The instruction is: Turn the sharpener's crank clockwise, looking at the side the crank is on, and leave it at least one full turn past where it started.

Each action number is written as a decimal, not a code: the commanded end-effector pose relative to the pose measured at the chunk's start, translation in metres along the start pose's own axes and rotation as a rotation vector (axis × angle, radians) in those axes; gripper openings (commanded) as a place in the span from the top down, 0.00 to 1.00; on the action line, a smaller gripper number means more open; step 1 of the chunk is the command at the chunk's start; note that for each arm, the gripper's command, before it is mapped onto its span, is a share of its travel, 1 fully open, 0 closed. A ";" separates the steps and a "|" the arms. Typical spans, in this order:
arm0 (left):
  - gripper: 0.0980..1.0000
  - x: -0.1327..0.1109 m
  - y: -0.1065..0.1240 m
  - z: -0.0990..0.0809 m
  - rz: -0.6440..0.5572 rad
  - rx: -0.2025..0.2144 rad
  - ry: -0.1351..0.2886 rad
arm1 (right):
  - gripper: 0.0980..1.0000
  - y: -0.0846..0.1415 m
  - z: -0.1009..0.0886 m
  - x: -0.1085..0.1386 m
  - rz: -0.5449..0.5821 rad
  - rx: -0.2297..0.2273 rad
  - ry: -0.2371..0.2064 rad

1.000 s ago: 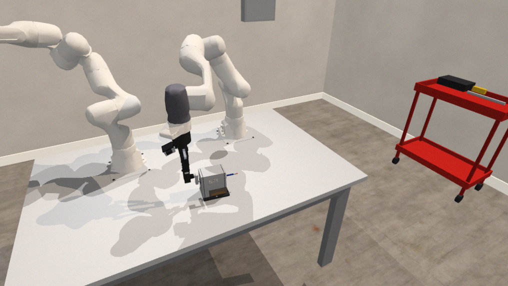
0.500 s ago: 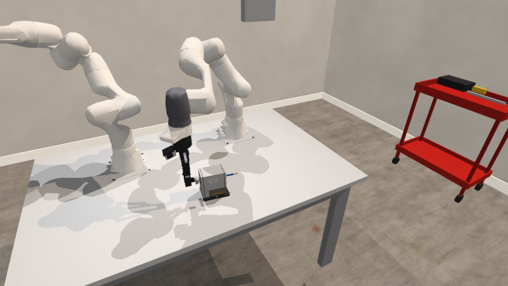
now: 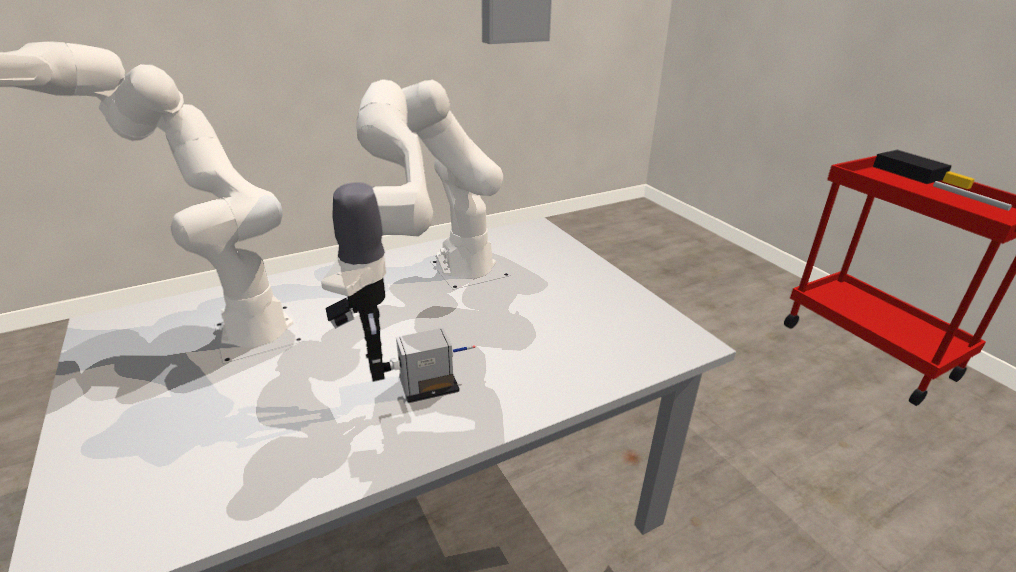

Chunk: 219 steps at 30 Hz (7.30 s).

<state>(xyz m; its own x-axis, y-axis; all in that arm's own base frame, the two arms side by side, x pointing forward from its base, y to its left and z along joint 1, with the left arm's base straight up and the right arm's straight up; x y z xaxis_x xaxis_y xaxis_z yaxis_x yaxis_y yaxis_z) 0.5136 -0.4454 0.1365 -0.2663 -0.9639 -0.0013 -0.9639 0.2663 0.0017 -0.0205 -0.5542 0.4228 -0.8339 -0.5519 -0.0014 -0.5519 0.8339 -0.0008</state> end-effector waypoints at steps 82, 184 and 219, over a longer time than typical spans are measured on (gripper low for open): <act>1.00 0.005 0.030 0.082 0.006 0.002 0.001 | 0.00 0.000 0.000 0.001 -0.005 -0.001 0.001; 1.00 0.014 0.093 0.010 0.006 0.002 0.001 | 0.00 0.000 0.000 0.001 -0.005 -0.001 0.001; 1.00 0.010 0.066 -0.018 0.006 0.002 0.001 | 0.00 0.000 0.000 0.001 -0.005 -0.001 0.001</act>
<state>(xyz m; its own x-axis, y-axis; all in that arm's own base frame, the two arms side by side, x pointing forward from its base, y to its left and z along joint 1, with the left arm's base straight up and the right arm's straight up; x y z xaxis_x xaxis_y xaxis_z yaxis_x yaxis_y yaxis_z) 0.4433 -0.4371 0.1544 -0.2655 -0.9641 -0.0010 -0.9641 0.2654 0.0035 -0.0205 -0.5542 0.4228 -0.8339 -0.5519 -0.0014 -0.5519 0.8339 -0.0008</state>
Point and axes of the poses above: on each arm, the point where the finger pads meet when closed, its own z axis out along the fingers, its own y axis across the jaws, x = y × z, the point moved 1 cm from there along -z, back along the fingers, and after that the axes turned 9 degrees about z, right-handed, at the moved point
